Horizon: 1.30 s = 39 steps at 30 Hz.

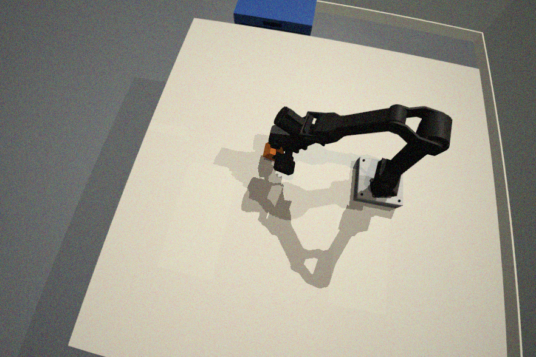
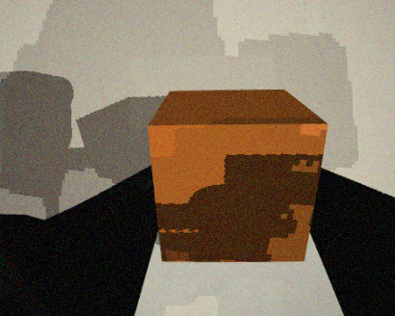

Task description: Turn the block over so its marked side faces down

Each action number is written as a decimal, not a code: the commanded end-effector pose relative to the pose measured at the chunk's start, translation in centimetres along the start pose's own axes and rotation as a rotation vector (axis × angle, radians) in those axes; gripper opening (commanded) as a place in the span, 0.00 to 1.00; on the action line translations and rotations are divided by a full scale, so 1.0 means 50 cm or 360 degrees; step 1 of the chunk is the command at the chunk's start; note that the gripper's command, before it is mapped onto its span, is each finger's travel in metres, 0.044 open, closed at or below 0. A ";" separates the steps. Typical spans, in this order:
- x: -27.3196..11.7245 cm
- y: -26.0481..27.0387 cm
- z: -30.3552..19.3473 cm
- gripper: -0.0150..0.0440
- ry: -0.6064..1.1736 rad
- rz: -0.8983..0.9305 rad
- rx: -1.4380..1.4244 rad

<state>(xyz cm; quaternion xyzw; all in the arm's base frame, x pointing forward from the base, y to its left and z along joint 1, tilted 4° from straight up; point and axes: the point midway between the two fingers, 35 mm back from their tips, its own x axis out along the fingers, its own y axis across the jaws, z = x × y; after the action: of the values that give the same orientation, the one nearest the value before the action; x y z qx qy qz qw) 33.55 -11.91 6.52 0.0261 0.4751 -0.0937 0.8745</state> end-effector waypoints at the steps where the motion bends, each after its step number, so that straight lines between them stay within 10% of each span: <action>1: 0.001 0.000 0.005 0.25 -0.0047 0.0005 -0.0006; 39: 0.050 0.000 -0.029 0.25 -0.0861 0.0007 -0.0006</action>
<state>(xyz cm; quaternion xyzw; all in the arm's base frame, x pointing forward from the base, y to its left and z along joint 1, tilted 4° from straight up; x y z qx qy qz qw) 33.63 -12.05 3.30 -0.0012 0.2353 -0.0957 0.9672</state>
